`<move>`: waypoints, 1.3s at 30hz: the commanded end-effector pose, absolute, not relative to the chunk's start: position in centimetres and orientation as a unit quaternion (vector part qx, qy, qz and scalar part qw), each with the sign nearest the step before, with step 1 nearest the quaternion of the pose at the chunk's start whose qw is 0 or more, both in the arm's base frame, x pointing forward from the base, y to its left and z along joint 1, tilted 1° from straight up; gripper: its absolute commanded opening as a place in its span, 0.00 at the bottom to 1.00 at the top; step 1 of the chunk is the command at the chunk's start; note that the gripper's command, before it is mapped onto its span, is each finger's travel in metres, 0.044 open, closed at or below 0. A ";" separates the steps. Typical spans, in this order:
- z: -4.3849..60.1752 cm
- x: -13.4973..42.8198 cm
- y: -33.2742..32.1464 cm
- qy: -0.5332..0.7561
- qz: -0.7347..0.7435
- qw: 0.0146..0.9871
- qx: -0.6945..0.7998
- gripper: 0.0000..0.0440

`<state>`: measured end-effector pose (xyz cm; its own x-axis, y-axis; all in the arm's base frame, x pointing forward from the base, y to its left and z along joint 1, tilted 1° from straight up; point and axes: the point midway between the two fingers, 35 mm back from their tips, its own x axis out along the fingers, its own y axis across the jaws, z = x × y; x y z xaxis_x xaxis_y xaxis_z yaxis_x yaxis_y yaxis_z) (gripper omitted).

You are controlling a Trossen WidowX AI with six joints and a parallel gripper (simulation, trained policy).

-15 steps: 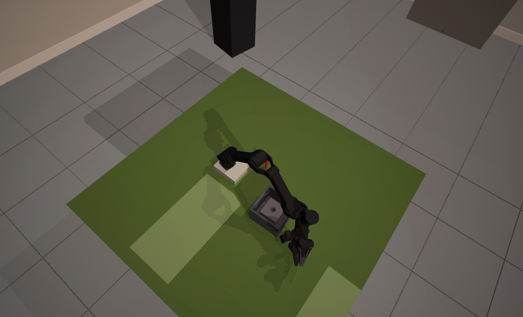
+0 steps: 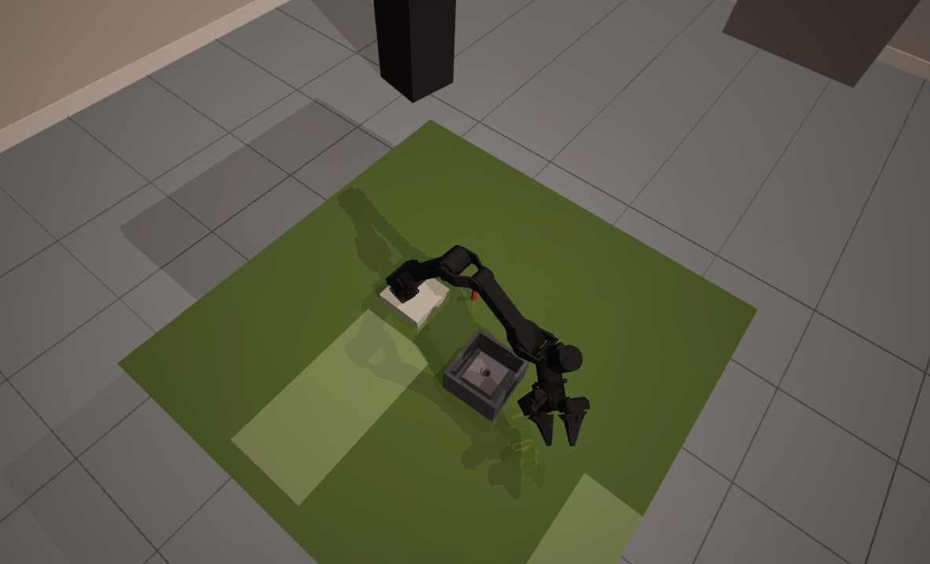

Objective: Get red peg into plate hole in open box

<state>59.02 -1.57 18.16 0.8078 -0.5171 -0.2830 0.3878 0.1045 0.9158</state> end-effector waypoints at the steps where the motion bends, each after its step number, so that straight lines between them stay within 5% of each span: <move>1: 21.1 57.7 2.0 -0.002 -0.272 0.774 0.572 1.00; 18: 26.3 45.1 14.8 0.233 -0.162 0.844 0.455 1.00; 39: 17.7 23.0 16.5 0.537 -0.216 0.744 0.334 1.00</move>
<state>26.38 17.07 19.35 0.4277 0.0542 -0.9023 0.6445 0.6816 0.3464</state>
